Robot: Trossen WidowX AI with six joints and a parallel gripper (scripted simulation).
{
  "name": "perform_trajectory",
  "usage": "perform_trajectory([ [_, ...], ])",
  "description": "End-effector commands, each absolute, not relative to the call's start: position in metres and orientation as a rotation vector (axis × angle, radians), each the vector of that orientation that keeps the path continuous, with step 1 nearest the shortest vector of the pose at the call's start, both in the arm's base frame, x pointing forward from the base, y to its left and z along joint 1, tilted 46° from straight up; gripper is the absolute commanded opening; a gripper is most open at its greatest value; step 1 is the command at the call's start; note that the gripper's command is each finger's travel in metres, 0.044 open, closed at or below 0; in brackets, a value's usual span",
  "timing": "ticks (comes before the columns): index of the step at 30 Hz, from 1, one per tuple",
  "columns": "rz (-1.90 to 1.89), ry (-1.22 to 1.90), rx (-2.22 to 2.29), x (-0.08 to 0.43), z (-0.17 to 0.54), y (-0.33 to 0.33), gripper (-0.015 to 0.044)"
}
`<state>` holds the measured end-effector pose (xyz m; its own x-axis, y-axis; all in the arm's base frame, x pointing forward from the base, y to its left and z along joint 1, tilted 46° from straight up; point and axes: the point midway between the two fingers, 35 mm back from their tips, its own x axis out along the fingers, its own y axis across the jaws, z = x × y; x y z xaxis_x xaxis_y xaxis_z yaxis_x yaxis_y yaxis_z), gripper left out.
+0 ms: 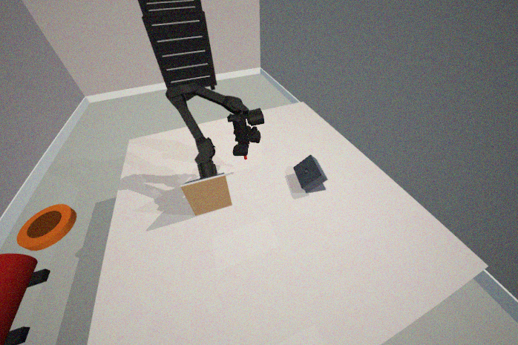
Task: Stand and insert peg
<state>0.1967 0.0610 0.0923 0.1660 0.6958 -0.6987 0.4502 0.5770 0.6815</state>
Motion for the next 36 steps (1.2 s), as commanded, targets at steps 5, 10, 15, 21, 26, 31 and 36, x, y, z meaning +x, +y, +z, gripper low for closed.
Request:
perform_trajectory([
  [5, 0.172, 1.437, 1.100, 0.210, 0.085, 0.052, 0.0000],
  [10, 0.141, 1.414, 1.133, 0.218, 0.080, 0.046, 0.0000],
  [15, 0.110, 1.390, 1.167, 0.225, 0.076, 0.041, 0.0000],
  [21, 0.074, 1.360, 1.207, 0.233, 0.072, 0.033, 0.0000],
  [26, 0.045, 1.334, 1.240, 0.240, 0.068, 0.027, 0.0000],
  [31, 0.017, 1.308, 1.273, 0.246, 0.064, 0.021, 0.0000],
  [36, -0.011, 1.281, 1.307, 0.252, 0.060, 0.014, 0.0000],
])
